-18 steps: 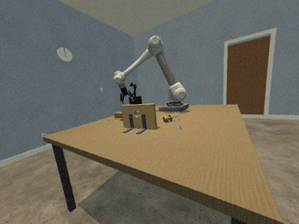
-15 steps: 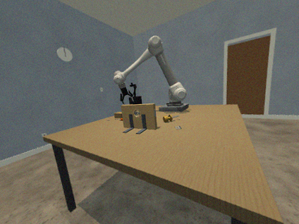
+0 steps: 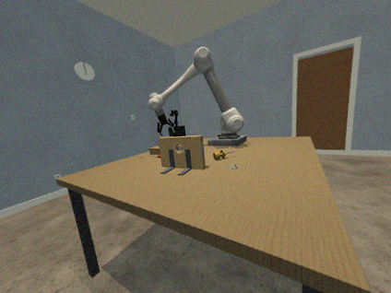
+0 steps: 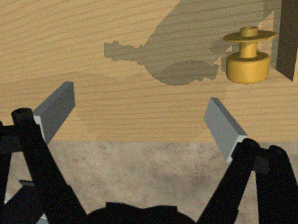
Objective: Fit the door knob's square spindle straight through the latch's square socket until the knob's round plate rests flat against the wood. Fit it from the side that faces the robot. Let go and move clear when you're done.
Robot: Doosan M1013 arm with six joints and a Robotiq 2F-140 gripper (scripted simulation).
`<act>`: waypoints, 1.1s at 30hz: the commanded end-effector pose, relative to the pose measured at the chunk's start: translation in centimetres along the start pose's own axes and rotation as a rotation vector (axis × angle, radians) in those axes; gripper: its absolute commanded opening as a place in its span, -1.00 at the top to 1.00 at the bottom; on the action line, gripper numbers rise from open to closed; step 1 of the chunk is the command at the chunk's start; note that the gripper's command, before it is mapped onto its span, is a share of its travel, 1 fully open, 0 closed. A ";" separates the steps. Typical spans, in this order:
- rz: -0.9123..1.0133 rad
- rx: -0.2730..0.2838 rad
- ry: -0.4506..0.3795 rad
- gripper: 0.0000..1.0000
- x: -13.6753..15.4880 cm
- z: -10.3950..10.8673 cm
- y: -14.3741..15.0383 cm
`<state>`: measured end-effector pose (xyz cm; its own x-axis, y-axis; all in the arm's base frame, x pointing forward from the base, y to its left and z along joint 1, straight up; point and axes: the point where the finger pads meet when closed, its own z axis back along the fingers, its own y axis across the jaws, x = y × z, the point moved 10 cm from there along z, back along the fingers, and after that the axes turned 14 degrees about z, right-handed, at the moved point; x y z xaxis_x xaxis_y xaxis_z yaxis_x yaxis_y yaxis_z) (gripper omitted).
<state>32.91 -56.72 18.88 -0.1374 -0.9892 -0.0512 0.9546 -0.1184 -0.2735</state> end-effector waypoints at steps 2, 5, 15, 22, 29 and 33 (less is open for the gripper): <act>0.001 0.001 -0.001 -1.00 -0.2 0.1 0.2; 0.008 0.007 -0.010 -1.00 -1.5 0.5 1.7; 0.086 0.075 -0.079 -1.00 -13.8 3.3 11.4; 0.128 0.114 -0.101 -1.00 -24.5 4.9 17.2; 0.188 0.168 -0.115 -1.00 -36.1 5.7 20.5; 0.203 0.181 -0.116 -1.00 -39.5 5.9 21.2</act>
<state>59.16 -22.57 20.65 0.0733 -0.9971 0.0224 0.9924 0.0707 -0.1007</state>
